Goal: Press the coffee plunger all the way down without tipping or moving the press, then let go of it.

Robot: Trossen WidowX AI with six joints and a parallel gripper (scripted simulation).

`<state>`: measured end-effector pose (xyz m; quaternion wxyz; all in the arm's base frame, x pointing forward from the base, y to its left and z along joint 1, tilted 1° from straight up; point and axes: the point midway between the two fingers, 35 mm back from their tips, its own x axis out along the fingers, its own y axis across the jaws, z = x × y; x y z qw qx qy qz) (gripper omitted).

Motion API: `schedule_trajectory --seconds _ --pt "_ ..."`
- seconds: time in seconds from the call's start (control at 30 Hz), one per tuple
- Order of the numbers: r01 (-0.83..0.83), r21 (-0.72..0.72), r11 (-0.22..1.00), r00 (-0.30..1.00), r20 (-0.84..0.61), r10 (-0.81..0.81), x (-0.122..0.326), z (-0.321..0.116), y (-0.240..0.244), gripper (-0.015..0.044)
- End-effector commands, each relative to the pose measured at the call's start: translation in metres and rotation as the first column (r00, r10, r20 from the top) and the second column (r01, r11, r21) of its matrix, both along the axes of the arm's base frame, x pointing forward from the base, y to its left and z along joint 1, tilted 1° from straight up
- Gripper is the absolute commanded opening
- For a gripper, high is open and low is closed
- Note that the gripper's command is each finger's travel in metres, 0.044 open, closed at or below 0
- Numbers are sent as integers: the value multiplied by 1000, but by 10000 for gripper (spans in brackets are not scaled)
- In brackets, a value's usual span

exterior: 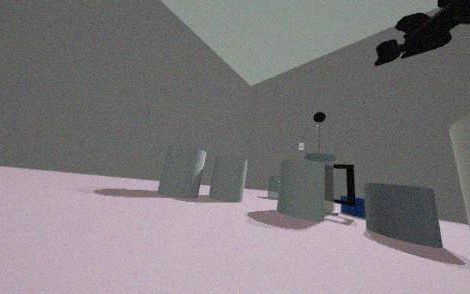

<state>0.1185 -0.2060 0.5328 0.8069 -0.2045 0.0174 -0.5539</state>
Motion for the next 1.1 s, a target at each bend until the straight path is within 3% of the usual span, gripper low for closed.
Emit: schedule_trajectory --seconds 0.0,0.27,0.53,0.9,1.07 --pt "-233 145 962 971 -19 238 57 -40 14 440" --pt "-533 449 717 800 -10 601 141 -122 80 440" --pt "-584 706 400 579 17 815 173 -200 174 440" --pt "-586 711 389 568 18 823 176 -260 174 440" --pt "-586 711 389 568 18 823 177 -261 173 440"
